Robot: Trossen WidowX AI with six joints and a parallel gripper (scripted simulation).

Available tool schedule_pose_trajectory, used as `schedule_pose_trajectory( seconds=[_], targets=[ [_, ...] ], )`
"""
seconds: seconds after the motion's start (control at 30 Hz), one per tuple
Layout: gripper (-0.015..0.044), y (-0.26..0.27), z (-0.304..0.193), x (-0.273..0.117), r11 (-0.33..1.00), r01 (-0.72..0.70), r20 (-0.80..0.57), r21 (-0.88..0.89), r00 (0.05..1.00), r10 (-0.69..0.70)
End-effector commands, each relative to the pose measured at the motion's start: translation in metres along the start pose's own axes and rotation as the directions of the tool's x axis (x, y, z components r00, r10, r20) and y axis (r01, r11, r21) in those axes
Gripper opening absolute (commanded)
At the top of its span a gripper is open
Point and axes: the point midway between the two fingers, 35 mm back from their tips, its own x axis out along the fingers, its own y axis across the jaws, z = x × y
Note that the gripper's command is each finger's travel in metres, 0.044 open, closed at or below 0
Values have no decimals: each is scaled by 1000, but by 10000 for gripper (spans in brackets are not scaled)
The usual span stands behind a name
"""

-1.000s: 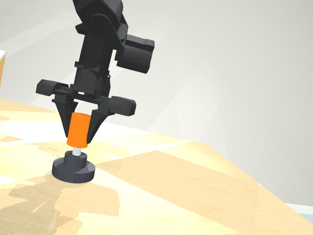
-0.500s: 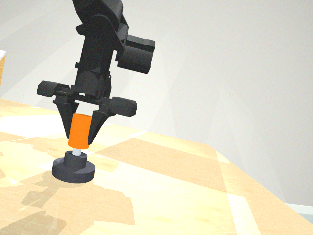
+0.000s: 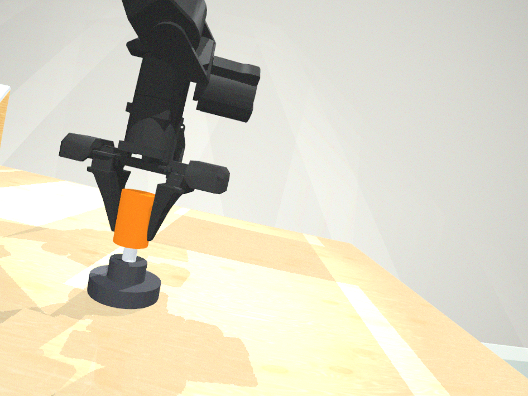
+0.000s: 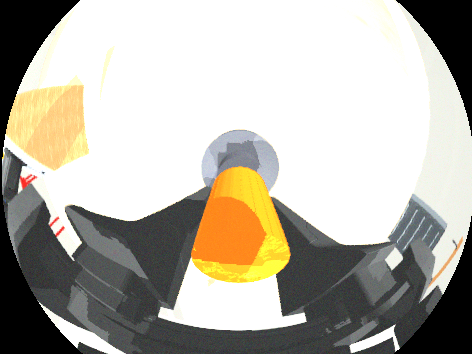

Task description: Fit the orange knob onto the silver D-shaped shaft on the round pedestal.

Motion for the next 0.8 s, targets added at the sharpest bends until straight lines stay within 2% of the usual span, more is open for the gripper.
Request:
schedule_pose_trajectory(
  seconds=[0.0, 0.1, 0.77],
  targets=[
    [0, 0, 1, -1, 992, 3, -4, -123, 1000, -3],
    [0, -1, 1, 0, 986, 3, -4, -164, 1000, -3],
    [0, 0, 1, 3, 986, 3, -4, -164, 1000, -3]
  ],
)
